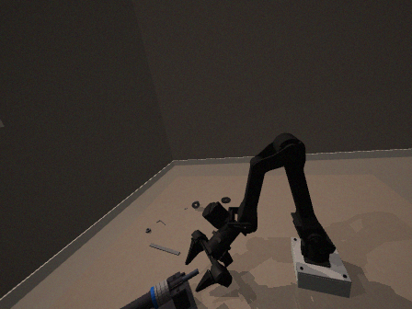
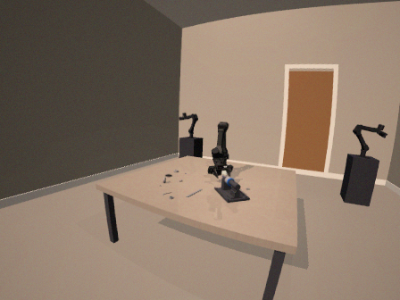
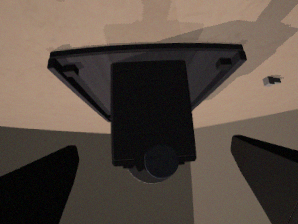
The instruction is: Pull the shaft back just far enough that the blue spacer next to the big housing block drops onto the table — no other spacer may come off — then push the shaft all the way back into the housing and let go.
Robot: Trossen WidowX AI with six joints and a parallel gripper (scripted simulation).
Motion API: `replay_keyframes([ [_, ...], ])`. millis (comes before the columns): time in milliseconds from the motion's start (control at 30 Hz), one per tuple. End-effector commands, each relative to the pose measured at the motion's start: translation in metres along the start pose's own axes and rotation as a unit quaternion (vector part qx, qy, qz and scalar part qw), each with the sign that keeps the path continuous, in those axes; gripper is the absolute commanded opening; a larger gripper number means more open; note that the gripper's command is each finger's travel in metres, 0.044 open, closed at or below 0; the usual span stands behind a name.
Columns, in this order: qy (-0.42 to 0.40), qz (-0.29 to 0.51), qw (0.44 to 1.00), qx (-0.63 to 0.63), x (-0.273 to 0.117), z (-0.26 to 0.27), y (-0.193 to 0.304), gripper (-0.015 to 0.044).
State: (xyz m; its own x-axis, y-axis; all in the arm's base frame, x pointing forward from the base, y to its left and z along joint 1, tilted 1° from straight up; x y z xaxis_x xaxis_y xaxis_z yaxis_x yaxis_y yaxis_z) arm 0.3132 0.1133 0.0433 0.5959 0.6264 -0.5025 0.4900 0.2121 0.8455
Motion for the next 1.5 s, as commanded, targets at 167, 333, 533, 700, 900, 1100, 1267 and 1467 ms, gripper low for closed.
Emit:
replay_keyframes([
  [167,-0.001,0.001,1.0,0.001,0.006,0.0,0.001,0.044],
  [333,-0.001,0.001,1.0,0.001,0.006,0.0,0.001,0.044],
  [533,-0.001,0.001,1.0,0.001,0.006,0.0,0.001,0.044],
  [700,-0.001,0.001,1.0,0.001,0.006,0.0,0.001,0.044],
  [900,-0.001,0.001,1.0,0.001,0.006,0.0,0.001,0.044],
  [1100,-0.001,0.001,1.0,0.001,0.006,0.0,0.001,0.044],
  [1267,-0.001,0.001,1.0,0.001,0.009,0.0,0.001,0.044],
  [1467,-0.001,0.001,1.0,0.001,0.018,0.0,0.001,0.044],
])
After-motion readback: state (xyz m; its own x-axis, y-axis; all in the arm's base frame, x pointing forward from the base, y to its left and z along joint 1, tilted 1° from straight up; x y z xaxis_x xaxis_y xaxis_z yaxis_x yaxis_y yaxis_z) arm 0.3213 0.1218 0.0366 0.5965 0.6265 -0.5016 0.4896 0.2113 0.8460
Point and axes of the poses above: the point midway between the two fingers, 35 mm back from their tips, its own x axis out along the fingers, its own z axis across the jaws, y = z × x, the point moved 4 cm from there along -x, back along the fingers, and after that the axes turned 12 degrees about x, right-handed, at the moved point
